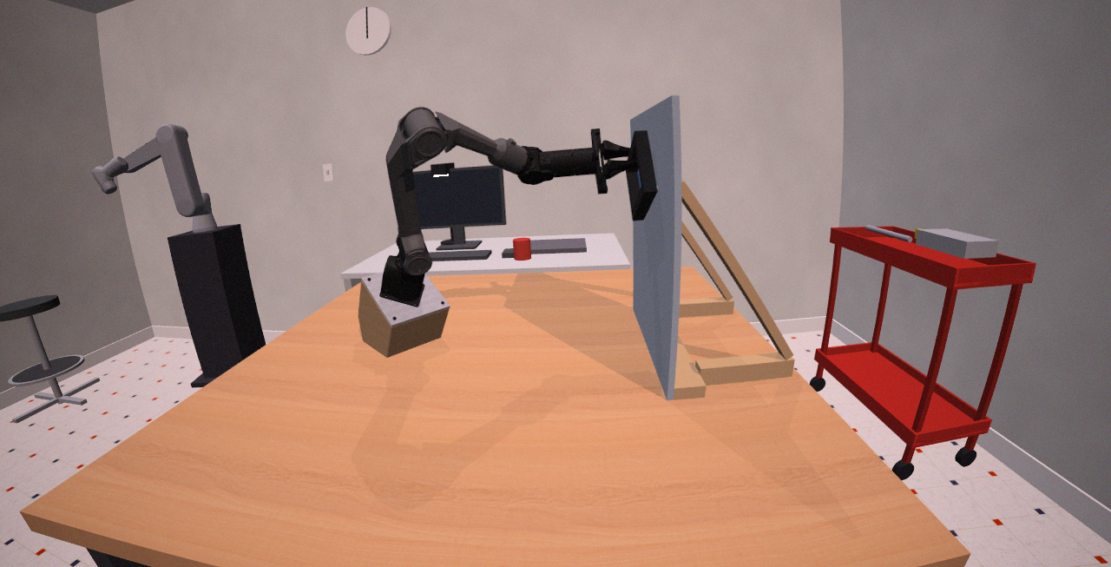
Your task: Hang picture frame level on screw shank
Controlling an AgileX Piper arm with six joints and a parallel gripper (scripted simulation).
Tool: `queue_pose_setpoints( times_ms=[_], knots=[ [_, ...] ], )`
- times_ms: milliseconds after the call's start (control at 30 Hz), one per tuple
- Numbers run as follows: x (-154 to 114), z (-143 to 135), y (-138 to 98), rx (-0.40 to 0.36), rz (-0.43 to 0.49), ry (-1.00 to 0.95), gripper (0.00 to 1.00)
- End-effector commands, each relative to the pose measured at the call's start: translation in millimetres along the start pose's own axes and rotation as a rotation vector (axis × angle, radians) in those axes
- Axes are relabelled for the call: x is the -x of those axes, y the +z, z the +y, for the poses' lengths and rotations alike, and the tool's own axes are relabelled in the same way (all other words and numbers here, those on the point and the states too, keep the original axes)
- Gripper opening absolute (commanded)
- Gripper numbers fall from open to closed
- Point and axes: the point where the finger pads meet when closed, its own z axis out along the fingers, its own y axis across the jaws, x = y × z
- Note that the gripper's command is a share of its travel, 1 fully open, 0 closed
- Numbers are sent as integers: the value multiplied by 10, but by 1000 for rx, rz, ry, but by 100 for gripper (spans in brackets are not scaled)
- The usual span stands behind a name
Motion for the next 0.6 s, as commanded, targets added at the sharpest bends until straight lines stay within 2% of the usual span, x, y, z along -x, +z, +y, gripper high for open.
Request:
queue_pose_setpoints(
  times_ms=[0,567],
  knots=[
    [23,29,7,6,-6,4,0],
    [44,39,7,7,-12,30,0]
  ],
)
